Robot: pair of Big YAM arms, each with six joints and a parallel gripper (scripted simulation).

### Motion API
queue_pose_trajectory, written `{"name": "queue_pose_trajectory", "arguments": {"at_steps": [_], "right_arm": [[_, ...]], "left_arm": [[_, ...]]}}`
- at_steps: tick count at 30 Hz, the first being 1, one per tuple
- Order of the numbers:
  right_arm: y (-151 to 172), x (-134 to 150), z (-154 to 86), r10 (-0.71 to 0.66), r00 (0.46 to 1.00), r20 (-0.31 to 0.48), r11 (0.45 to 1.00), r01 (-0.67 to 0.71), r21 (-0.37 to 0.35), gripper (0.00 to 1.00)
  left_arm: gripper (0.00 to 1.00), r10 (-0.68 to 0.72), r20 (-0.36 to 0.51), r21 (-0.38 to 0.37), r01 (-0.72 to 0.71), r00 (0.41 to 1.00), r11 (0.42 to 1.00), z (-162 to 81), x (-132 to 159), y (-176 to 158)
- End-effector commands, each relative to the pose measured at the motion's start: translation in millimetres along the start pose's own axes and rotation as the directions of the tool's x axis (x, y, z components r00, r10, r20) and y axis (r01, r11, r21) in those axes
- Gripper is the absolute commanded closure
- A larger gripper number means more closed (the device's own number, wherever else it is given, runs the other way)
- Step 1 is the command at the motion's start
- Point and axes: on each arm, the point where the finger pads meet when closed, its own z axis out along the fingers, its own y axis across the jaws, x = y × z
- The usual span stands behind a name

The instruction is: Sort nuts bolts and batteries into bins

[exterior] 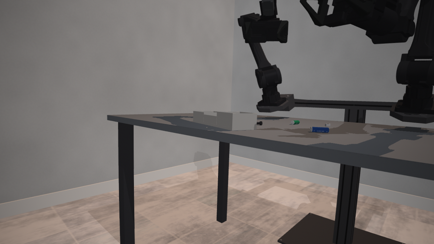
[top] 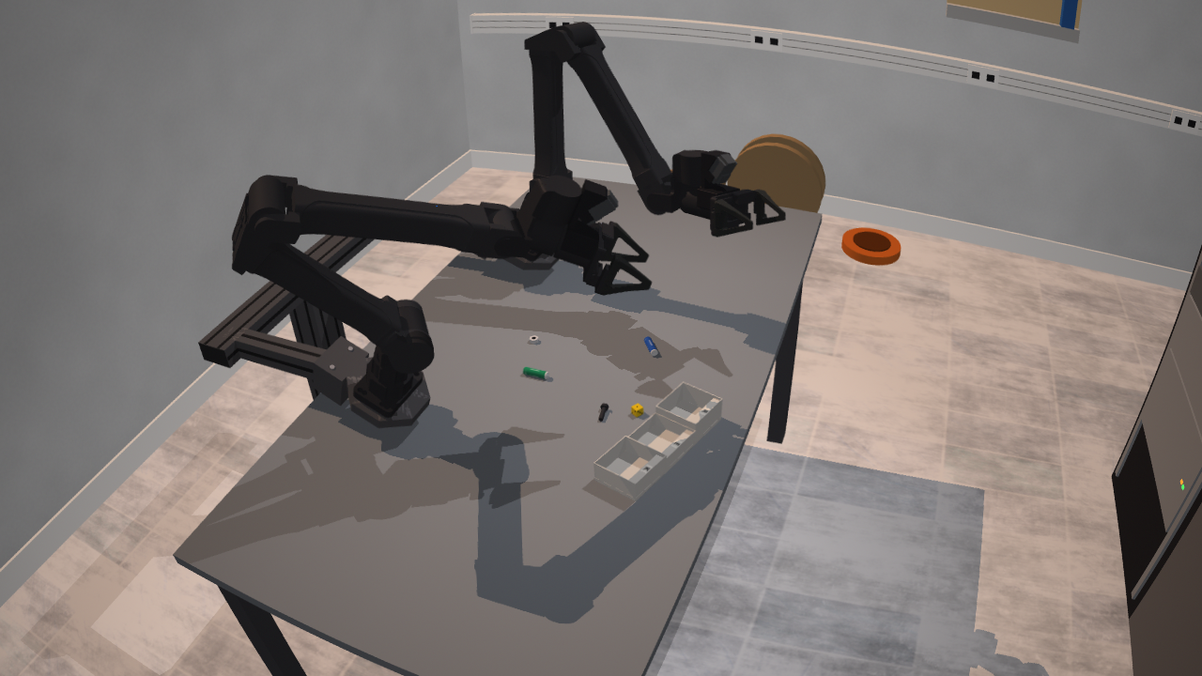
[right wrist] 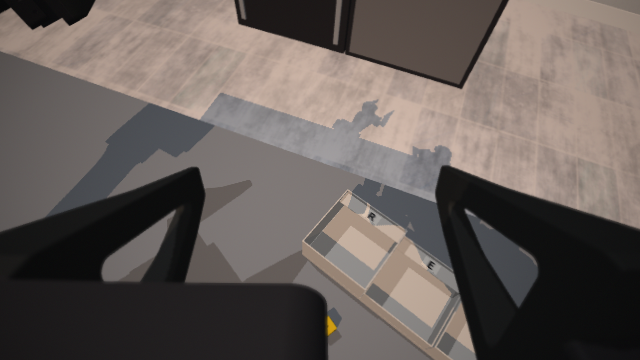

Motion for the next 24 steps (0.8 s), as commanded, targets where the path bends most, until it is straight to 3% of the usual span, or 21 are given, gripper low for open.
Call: {"name": "queue_pose_trajectory", "arguments": {"at_steps": [1, 17, 24], "right_arm": [[-0.7, -4.5, -0.3, 0.004, 1.0, 0.008, 1.0, -0.004, 0.001, 0.0], [-0.7, -4.5, -0.3, 0.004, 1.0, 0.008, 1.0, -0.004, 0.001, 0.0], [-1.6, -16.8, -5.7, 0.004, 1.0, 0.008, 1.0, -0.004, 0.001, 0.0]], "left_arm": [[0.0, 0.002, 0.009, 0.001, -0.002, 1.0, 1.0, 1.3, -4.4, -0.1], [0.0, 0.002, 0.009, 0.001, -0.002, 1.0, 1.0, 1.3, -4.4, -0.1], [0.0, 0.002, 0.009, 0.001, -0.002, 1.0, 1.0, 1.3, -4.4, -0.1]]}}
